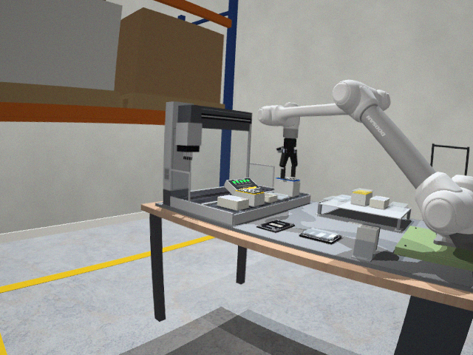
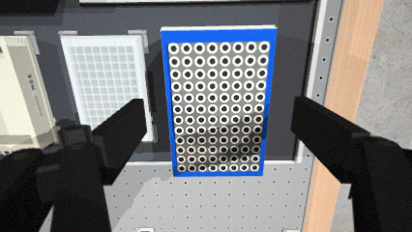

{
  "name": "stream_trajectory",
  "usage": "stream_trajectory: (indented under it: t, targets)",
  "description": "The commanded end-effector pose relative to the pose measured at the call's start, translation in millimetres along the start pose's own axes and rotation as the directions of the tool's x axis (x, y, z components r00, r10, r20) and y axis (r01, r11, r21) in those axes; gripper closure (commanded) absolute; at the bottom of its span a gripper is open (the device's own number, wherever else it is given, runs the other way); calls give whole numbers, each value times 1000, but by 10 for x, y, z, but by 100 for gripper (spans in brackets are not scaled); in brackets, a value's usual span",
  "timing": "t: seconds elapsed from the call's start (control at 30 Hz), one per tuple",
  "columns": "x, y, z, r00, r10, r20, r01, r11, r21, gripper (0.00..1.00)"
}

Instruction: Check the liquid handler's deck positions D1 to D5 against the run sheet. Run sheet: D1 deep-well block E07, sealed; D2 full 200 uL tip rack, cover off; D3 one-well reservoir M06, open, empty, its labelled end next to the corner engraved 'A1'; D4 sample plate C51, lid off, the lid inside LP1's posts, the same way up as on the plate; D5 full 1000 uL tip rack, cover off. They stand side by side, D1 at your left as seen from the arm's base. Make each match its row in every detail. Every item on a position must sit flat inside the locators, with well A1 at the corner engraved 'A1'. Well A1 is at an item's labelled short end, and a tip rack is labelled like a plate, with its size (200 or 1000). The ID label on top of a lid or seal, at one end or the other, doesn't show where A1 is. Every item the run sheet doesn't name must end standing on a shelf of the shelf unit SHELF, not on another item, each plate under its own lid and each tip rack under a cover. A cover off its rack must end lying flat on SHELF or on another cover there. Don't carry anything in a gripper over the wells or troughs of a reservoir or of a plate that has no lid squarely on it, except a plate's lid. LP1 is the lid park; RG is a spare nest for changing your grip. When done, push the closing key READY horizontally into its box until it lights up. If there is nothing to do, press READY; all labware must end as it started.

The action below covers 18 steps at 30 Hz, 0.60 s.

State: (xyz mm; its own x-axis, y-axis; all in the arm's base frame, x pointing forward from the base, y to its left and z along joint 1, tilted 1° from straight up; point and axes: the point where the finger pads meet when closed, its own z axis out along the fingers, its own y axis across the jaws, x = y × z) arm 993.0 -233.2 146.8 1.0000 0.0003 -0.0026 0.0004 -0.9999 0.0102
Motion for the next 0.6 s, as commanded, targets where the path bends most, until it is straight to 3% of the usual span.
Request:
stream_trajectory:
  t: [0.0,0.57]
  targets:
    - [3,0,31,1000,0,-2,0,1000,0,21]
    - [3,0,281,1000,0,-2,0,1000,0,21]
